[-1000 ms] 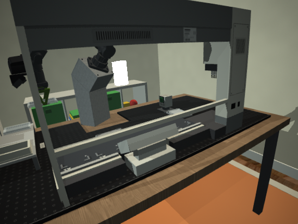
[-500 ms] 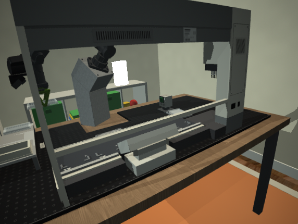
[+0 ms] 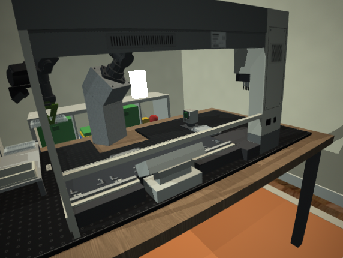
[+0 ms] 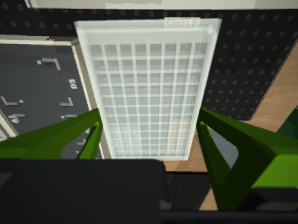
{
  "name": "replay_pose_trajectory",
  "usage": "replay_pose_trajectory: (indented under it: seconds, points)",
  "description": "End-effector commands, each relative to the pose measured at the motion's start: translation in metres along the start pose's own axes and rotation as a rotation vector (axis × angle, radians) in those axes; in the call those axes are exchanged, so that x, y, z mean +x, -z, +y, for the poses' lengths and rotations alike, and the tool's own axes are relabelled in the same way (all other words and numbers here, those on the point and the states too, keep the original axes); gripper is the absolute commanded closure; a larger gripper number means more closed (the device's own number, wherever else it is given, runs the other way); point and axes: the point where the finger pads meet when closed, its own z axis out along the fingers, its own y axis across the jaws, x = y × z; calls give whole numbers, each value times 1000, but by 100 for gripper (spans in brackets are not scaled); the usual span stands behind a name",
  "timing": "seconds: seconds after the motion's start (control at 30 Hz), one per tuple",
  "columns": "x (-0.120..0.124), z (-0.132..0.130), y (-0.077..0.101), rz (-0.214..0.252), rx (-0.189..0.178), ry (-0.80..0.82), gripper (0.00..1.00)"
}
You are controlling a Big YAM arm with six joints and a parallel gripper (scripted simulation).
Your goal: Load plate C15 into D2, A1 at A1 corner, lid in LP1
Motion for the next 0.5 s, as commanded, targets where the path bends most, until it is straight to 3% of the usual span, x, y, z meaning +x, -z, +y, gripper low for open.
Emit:
replay_pose_trajectory:
  seconds: [0.0,0.43,0.47]
  points:
    - [-13,27,11,-29,-13,17,100]
    - [-13,54,12,-29,-15,17,100]
    - [-18,52,18,-42,-22,1,100]
